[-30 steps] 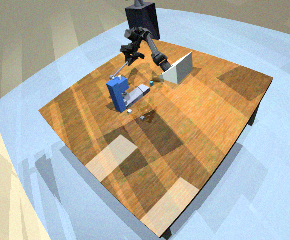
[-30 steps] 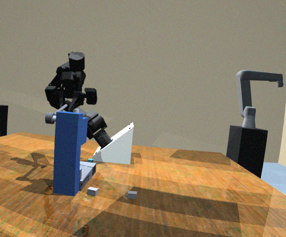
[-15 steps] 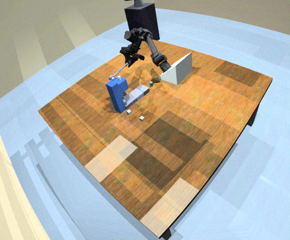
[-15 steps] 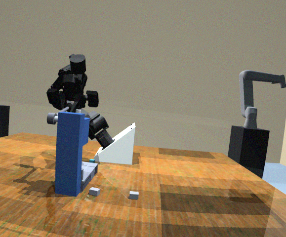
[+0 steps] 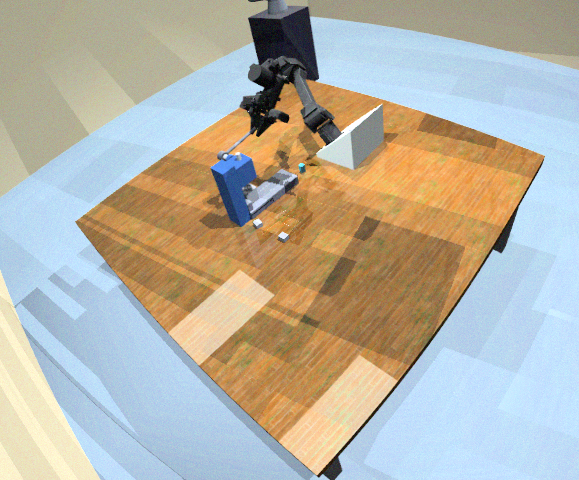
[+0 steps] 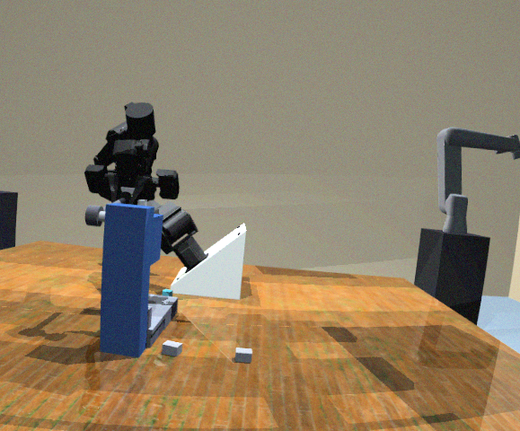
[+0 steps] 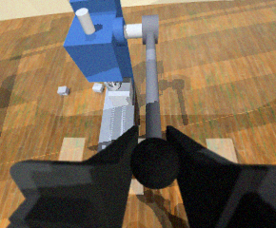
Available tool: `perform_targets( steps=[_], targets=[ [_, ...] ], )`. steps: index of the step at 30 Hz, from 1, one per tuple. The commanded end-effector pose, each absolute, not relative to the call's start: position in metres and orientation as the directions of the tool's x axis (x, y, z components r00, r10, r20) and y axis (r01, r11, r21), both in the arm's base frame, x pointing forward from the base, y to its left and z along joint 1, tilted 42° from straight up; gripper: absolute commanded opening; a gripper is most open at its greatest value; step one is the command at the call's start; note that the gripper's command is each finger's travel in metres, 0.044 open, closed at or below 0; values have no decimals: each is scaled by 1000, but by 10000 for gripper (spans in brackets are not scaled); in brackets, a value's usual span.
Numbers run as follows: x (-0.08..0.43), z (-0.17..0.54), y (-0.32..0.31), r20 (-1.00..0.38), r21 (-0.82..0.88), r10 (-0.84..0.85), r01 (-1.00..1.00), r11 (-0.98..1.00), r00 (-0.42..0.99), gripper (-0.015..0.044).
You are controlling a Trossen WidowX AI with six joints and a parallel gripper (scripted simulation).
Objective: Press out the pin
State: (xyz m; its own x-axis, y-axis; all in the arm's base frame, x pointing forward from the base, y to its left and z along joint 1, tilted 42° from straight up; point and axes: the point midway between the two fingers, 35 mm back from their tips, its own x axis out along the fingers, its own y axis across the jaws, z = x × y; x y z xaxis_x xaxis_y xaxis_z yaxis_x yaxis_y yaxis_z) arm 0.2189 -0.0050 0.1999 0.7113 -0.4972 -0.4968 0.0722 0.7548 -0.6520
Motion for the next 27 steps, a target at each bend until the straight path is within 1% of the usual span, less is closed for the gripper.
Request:
perform_targets(
  steps=[1, 27],
  targets=[
    [218, 195, -9, -498, -660, -509, 74, 748, 703, 0],
    [218, 187, -16, -498, -660, -509, 74, 748, 703, 0]
  ],
)
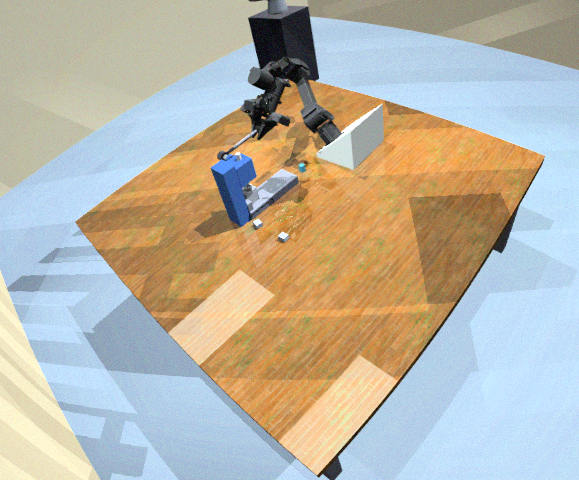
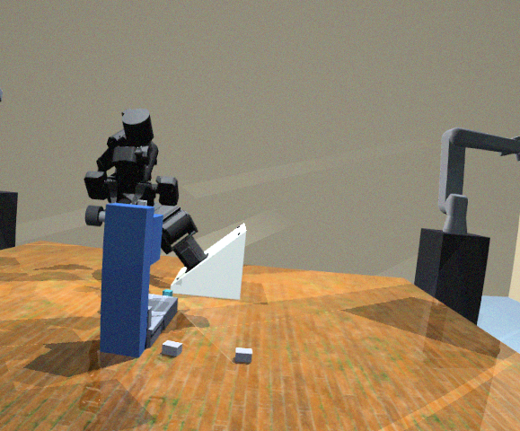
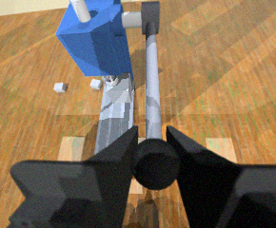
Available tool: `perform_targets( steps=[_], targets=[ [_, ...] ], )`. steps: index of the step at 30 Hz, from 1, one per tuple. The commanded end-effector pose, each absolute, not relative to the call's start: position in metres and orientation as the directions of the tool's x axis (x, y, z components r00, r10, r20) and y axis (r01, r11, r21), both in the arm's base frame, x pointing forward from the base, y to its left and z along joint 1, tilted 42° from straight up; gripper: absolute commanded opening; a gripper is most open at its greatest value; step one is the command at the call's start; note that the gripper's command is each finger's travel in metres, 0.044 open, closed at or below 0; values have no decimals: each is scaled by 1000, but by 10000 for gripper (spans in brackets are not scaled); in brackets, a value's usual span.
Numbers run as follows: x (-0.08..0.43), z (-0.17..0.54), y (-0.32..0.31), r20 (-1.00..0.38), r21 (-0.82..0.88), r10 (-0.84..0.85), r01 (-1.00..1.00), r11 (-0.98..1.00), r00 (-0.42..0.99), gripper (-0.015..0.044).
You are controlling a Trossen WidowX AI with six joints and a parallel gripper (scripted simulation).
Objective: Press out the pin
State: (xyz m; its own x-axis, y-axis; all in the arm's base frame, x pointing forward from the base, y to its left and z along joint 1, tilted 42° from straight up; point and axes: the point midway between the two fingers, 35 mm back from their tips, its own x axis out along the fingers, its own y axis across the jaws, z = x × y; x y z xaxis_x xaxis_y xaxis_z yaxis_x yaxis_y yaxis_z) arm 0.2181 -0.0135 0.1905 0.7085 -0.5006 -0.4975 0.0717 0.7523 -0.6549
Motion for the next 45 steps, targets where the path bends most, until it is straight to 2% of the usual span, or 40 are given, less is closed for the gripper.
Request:
perform_targets(
  steps=[1, 45],
  targets=[
    [218, 187, -17, -498, -660, -509, 74, 748, 703, 0],
    [219, 194, -10, -499, -659, -508, 74, 748, 702, 0]
  ],
)
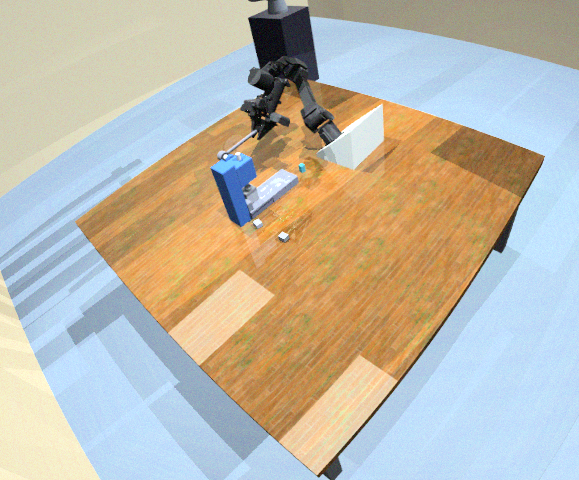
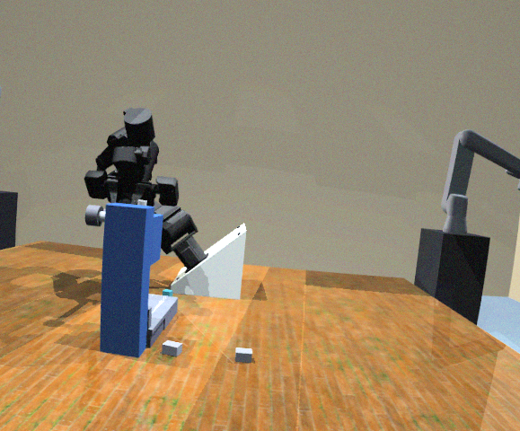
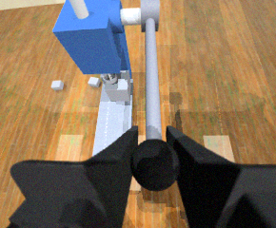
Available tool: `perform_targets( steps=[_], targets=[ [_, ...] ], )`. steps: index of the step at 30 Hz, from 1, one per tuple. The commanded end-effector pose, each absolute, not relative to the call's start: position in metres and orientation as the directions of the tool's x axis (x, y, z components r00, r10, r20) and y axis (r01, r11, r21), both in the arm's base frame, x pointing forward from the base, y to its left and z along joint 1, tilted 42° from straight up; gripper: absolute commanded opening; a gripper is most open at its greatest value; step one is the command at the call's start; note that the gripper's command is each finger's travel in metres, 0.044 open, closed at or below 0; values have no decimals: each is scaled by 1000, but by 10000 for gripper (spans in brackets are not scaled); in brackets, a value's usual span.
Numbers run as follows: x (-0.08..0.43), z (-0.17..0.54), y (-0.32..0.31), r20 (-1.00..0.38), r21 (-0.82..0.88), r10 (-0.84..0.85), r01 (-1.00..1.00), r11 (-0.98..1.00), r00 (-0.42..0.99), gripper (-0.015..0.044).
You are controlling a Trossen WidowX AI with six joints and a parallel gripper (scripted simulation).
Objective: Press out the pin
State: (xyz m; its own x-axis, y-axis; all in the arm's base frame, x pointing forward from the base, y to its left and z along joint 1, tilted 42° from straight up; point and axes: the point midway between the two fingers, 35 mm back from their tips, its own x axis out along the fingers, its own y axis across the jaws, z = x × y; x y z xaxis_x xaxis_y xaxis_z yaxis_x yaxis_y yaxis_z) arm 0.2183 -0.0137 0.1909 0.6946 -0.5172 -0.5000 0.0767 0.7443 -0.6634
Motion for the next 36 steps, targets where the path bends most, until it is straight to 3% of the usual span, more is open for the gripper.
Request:
perform_targets(
  steps=[1, 36],
  targets=[
    [219, 195, -10, -499, -659, -508, 74, 748, 702, 0],
    [222, 206, -1, -499, -660, -509, 73, 748, 702, 0]
  ],
)
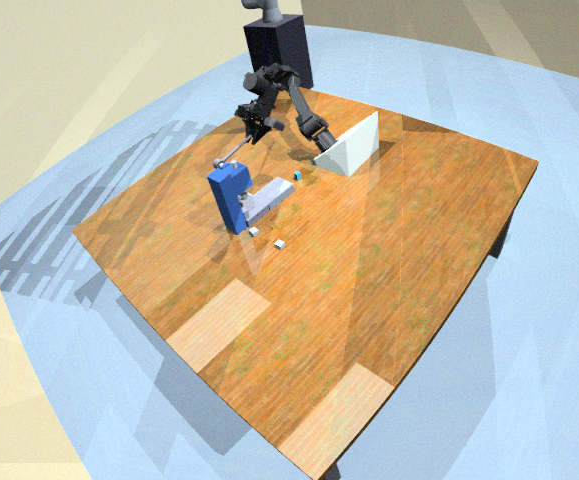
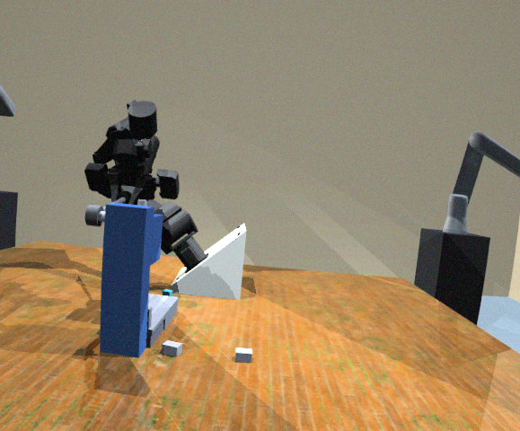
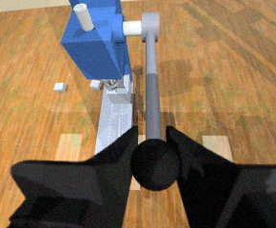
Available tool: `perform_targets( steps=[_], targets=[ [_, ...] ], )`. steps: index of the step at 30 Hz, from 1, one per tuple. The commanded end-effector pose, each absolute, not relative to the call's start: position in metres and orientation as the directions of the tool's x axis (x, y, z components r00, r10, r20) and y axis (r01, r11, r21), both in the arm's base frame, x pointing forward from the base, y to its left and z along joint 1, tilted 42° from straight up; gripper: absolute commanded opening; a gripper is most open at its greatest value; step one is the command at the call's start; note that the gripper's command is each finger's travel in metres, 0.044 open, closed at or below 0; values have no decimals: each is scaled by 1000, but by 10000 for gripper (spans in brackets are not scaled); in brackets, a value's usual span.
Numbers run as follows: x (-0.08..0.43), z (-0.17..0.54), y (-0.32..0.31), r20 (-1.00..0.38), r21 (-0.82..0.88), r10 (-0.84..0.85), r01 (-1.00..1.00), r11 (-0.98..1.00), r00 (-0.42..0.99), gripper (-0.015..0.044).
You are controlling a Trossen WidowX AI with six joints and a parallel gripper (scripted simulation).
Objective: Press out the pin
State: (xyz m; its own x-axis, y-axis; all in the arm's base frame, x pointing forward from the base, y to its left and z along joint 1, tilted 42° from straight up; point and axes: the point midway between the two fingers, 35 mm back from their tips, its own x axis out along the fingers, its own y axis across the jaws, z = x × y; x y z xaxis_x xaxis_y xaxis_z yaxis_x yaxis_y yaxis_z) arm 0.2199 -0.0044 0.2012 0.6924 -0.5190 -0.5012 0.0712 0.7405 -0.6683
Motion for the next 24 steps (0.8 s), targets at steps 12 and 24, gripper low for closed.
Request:
perform_targets(
  steps=[12, 24],
  targets=[
    [223, 209, 3, -498, -660, -509, 73, 748, 702, 0],
    [224, 213, 6, -498, -660, -509, 73, 748, 702, 0]
  ],
)
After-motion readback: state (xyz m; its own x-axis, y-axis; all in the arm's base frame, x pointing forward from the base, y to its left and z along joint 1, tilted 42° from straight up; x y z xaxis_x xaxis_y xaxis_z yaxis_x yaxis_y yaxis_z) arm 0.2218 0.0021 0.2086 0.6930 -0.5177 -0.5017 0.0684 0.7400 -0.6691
